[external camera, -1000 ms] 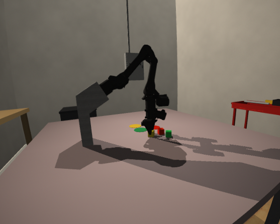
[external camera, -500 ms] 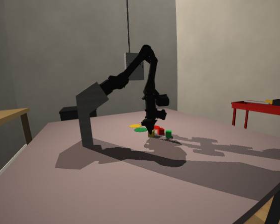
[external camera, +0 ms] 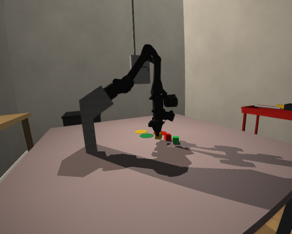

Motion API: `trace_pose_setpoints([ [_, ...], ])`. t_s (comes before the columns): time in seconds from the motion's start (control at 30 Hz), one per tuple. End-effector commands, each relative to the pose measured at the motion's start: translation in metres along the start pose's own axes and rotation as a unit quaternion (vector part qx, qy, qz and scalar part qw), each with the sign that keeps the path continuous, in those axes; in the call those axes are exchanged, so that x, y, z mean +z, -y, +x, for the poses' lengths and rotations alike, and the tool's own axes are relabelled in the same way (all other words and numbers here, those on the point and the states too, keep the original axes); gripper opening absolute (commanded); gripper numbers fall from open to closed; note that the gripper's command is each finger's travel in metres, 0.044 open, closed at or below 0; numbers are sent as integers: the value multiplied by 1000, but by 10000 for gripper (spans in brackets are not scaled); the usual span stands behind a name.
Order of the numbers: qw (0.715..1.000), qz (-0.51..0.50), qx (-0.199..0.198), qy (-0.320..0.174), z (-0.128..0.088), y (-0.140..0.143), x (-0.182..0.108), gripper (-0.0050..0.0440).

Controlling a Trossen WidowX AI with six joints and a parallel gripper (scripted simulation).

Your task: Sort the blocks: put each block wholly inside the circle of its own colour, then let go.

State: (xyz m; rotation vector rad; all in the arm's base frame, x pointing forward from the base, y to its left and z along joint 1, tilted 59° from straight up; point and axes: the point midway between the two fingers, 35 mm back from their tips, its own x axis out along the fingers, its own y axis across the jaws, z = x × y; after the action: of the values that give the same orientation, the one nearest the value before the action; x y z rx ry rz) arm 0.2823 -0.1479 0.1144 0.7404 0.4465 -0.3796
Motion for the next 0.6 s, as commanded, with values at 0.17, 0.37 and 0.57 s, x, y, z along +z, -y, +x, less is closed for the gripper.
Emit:
trace_pose_setpoints([
  [0.17, 1000, -7, 6, 9, -33, -4, 9, 105],
  [0.37, 1000, -6, 5, 9, -46, -4, 8, 105],
  [0.57, 1000, -7, 5, 9, -65, -5, 5, 105],
])
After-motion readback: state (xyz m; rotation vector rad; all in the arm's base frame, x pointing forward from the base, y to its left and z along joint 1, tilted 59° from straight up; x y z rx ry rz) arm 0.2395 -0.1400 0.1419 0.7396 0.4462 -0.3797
